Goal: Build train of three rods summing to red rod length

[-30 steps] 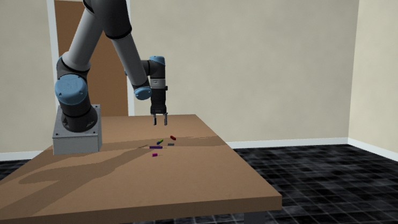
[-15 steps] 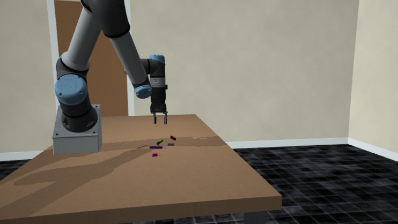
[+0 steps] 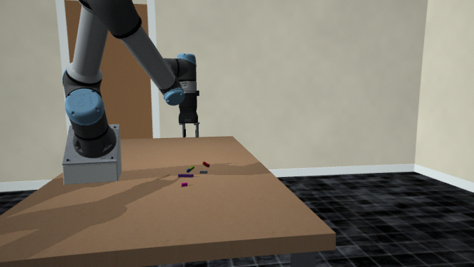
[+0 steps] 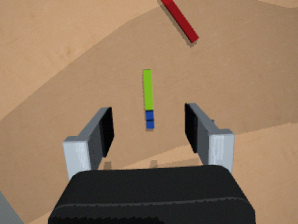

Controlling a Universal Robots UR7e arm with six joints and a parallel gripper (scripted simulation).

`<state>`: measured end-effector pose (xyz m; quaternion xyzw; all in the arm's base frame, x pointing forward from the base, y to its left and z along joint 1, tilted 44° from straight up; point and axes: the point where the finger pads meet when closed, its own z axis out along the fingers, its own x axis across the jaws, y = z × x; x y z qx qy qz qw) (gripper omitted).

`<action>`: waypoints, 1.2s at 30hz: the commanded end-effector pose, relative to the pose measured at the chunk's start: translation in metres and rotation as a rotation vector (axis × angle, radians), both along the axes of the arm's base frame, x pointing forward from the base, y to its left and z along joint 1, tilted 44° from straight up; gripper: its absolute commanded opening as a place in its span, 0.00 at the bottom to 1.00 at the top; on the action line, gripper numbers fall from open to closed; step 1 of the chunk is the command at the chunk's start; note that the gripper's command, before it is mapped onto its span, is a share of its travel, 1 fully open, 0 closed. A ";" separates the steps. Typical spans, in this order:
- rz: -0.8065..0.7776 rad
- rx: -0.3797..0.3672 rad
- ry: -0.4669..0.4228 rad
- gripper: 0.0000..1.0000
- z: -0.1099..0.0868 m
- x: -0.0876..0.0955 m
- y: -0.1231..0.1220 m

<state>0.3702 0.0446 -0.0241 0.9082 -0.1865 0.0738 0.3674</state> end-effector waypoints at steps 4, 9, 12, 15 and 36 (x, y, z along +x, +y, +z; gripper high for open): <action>-0.003 -0.001 0.001 1.00 0.021 0.001 0.020; -0.003 -0.001 0.001 1.00 0.028 0.001 0.027; -0.003 -0.001 0.001 1.00 0.028 0.001 0.027; -0.003 -0.001 0.001 1.00 0.029 0.001 0.028; -0.003 -0.001 0.001 1.00 0.029 0.001 0.028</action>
